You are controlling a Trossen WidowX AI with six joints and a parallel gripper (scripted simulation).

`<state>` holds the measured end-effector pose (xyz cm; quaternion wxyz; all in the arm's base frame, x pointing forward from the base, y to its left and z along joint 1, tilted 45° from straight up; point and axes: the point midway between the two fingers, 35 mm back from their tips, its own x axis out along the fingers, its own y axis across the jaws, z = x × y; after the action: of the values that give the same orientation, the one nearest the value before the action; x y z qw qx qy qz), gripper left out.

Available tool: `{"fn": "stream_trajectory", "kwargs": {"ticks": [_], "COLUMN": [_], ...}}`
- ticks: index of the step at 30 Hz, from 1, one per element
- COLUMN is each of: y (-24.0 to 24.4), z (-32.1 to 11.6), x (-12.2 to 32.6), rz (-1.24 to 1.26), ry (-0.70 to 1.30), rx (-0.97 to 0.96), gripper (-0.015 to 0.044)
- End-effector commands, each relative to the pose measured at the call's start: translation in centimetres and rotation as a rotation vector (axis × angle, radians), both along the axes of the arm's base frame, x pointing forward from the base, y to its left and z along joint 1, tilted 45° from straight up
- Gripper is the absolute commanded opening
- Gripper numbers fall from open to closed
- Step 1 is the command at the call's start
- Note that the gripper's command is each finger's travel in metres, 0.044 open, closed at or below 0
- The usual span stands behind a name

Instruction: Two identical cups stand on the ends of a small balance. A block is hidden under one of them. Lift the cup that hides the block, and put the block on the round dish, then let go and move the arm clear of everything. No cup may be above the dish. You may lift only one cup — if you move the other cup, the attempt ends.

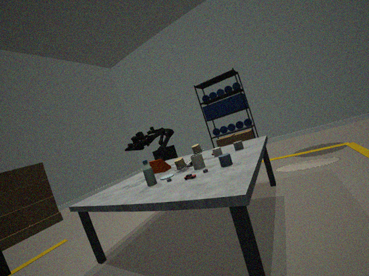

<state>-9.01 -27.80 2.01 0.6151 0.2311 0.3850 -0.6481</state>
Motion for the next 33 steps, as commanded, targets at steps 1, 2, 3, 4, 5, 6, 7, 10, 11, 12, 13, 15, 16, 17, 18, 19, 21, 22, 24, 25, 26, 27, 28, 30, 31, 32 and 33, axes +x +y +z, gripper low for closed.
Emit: {"fn": "stream_trajectory", "kwargs": {"ticks": [1,2,3,4,5,6,7,10,11,12,13,15,16,17,18,19,21,22,24,25,26,27,28,30,31,32,33], "y": [-0.7,-0.7,-0.6,-0.6,-0.5,-0.4,-0.3,0.1,0.3,0.5,0.8,1.3,1.6,1.9,2.2,2.6,3.3,3.7,4.6,5.1,5.6,6.1,6.6,7.6,8.2,8.7,9.3], "z": [0.4,0.5,0.5,0.5,0.6,0.6,0.7,1.0,1.1,1.2,1.3,1.6,1.8,2.0,2.1,2.3,2.8,3.0,3.6,3.8,4.1,4.4,4.8,5.4,5.8,6.2,6.6], "x": [3.1,3.8,4.6,5.3,6.0,6.7,7.4,9.5,10.3,11.0,11.7,13.0,13.7,14.4,15.0,15.6,16.9,17.6,18.8,19.4,20.0,20.6,21.1,22.2,22.7,23.2,23.7], "rz": [0.130,0.160,0.189,0.218,0.247,0.276,0.305,0.389,0.417,0.446,0.474,0.529,0.556,0.583,0.610,0.636,0.689,0.717,0.770,0.796,0.822,0.847,0.872,0.921,0.946,0.970,0.994], "ry": [-0.057,-0.071,-0.085,-0.099,-0.113,-0.127,-0.141,-0.183,-0.197,-0.212,-0.227,-0.256,-0.270,-0.285,-0.300,-0.314,-0.345,-0.361,-0.393,-0.409,-0.425,-0.441,-0.457,-0.490,-0.507,-0.524,-0.541], "rx": [0.031,0.043,0.054,0.066,0.078,0.090,0.102,0.138,0.151,0.164,0.176,0.202,0.216,0.229,0.242,0.256,0.284,0.299,0.329,0.345,0.360,0.376,0.391,0.424,0.441,0.458,0.476], "gripper": [0.0440,0.0440,0.0440,0.0440,0.0440,0.0440,0.0440,0.0440,0.0440,0.0440,0.0440,0.0440,0.0440,0.0440,0.0440,0.0440,0.0440,0.0440,0.0440,0.0440,0.0440,0.0440,0.0440,0.0440,0.0440,0.0440,0.0440]}}
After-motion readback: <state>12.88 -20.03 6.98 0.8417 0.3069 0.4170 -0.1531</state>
